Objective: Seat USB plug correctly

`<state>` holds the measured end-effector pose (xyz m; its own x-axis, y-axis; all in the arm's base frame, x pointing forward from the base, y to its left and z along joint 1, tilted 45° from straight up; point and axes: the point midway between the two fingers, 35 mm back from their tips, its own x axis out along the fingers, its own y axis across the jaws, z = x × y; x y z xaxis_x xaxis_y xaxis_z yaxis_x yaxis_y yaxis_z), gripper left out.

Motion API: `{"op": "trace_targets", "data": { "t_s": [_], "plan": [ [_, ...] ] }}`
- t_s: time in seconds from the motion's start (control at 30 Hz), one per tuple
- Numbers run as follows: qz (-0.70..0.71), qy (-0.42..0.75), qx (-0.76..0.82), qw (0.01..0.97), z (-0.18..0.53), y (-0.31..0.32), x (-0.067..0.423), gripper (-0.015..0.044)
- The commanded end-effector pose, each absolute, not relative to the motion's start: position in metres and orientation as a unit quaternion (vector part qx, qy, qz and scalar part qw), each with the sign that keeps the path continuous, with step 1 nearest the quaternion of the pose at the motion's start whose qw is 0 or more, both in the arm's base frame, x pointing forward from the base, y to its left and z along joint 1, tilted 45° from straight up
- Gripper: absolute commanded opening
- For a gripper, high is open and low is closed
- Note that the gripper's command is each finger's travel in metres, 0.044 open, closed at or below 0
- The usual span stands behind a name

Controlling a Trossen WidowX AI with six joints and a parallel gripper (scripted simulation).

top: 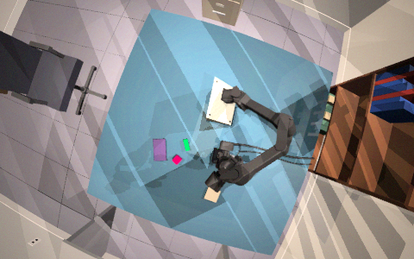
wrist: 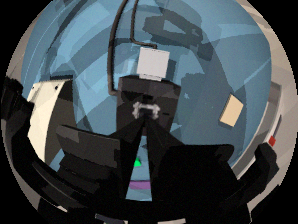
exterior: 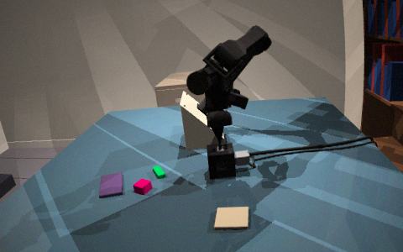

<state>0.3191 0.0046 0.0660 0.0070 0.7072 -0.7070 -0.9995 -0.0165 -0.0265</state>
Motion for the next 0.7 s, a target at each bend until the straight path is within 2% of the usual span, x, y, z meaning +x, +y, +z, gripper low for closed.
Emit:
{"op": "trace_targets", "data": {
  "t_s": [0.0,0.67],
  "plan": [
    [0.656,0.26,-0.28,0.652,0.0654,0.0065,0.3192,0.0],
    [0.656,0.26,-0.28,0.652,0.0637,0.0083,0.3192,0.0]
  ]
}}
